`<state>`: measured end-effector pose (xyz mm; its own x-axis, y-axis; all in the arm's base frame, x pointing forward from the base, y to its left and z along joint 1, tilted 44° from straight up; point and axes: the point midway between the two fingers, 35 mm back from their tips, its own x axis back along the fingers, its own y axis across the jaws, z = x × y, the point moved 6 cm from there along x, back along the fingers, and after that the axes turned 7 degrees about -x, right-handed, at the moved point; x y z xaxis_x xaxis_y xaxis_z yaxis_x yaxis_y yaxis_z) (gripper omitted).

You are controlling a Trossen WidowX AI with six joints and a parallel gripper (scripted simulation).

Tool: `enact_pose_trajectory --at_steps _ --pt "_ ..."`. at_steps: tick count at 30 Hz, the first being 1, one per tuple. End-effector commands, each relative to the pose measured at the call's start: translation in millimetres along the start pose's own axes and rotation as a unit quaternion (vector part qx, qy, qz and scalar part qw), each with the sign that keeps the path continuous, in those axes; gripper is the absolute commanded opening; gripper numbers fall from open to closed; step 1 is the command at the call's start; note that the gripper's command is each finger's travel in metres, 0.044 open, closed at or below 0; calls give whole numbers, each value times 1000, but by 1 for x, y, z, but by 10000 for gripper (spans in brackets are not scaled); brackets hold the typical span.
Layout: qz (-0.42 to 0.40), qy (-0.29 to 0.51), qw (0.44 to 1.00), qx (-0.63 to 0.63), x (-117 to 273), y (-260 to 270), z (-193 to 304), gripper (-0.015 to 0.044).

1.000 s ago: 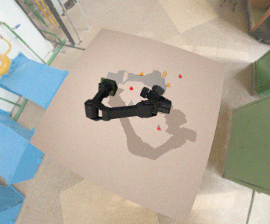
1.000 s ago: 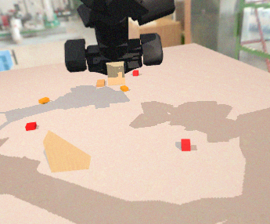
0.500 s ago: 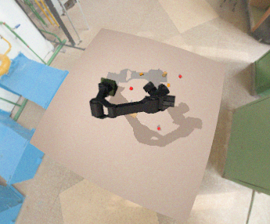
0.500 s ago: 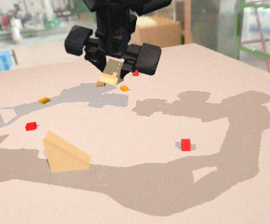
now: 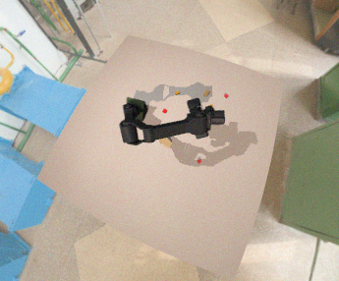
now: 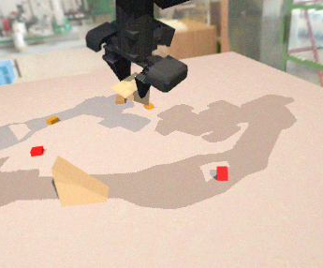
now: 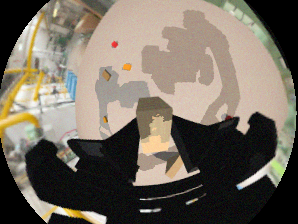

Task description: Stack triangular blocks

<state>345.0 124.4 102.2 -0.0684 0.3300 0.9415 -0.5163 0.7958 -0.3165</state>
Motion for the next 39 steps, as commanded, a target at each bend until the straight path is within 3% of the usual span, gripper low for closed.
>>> enact_pose_trajectory --at_steps 1,14,28,39 --pt "22 17 998 -49 -2 4 -3 0" --pt "105 36 970 -218 -1 16 -11 0" --pt "199 7 902 -382 3 30 -21 0" --pt "208 -1 895 -395 15 23 -14 0"
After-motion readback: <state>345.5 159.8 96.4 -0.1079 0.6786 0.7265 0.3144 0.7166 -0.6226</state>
